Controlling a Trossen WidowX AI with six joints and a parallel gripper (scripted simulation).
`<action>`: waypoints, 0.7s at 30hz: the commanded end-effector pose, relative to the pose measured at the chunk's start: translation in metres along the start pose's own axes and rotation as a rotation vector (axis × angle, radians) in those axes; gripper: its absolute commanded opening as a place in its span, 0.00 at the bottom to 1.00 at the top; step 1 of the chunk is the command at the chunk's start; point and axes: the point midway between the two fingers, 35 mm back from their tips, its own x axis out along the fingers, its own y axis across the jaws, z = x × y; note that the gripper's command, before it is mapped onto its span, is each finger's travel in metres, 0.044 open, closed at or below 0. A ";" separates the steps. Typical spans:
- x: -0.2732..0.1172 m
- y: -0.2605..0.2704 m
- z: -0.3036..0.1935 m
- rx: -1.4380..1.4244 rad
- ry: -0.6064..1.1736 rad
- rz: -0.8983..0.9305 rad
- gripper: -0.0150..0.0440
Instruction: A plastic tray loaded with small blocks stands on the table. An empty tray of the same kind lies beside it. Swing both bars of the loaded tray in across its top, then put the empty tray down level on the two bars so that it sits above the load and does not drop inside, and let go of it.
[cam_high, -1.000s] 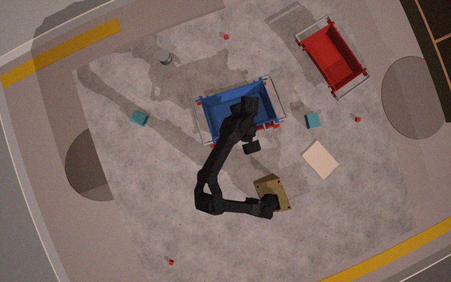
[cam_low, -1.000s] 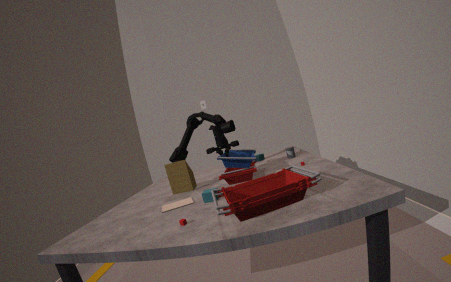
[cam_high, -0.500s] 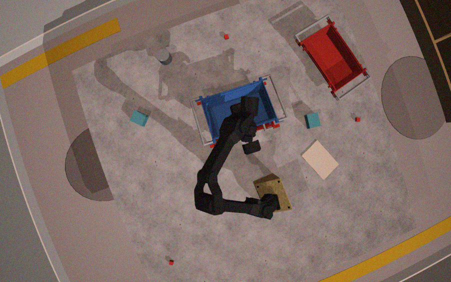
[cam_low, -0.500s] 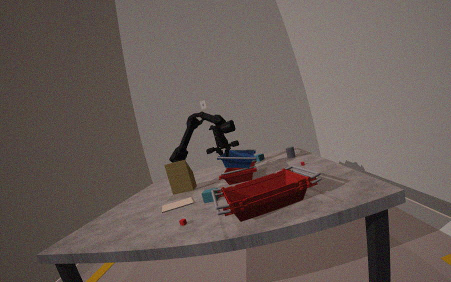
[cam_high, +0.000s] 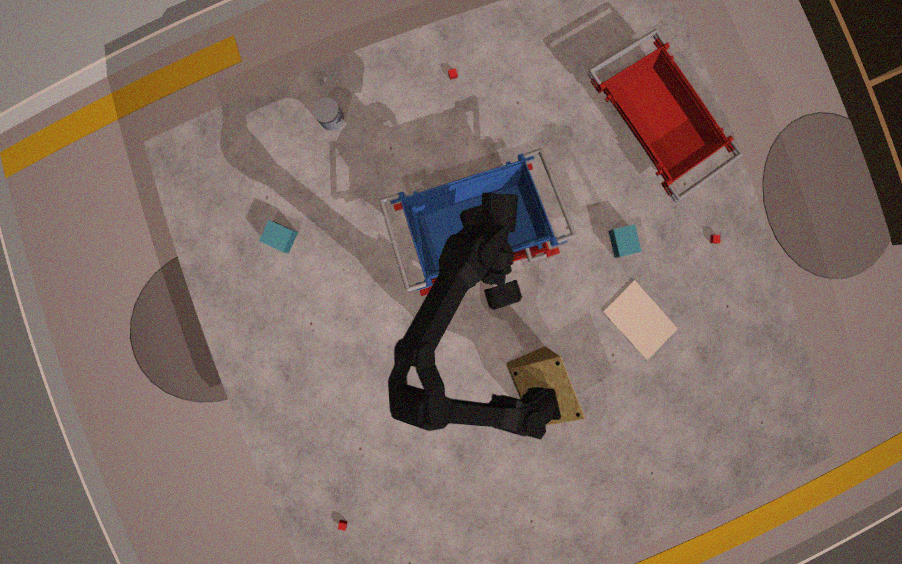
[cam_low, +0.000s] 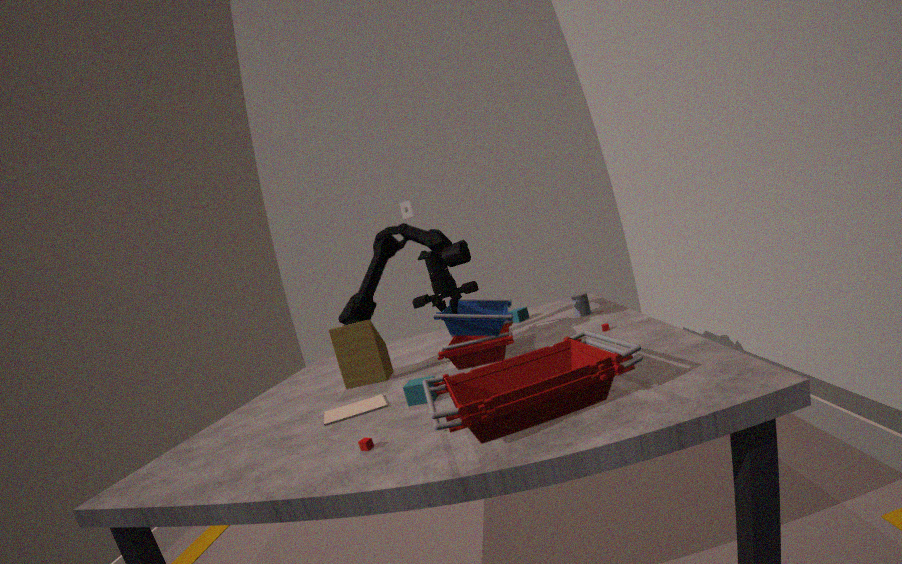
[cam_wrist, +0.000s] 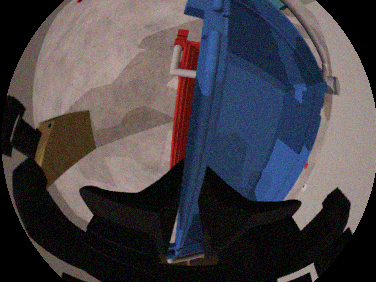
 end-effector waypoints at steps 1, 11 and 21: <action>0.007 0.006 0.002 0.010 0.000 0.031 0.25; 0.013 0.008 0.001 0.009 0.000 0.028 0.25; 0.015 0.009 0.001 0.010 0.000 0.031 0.25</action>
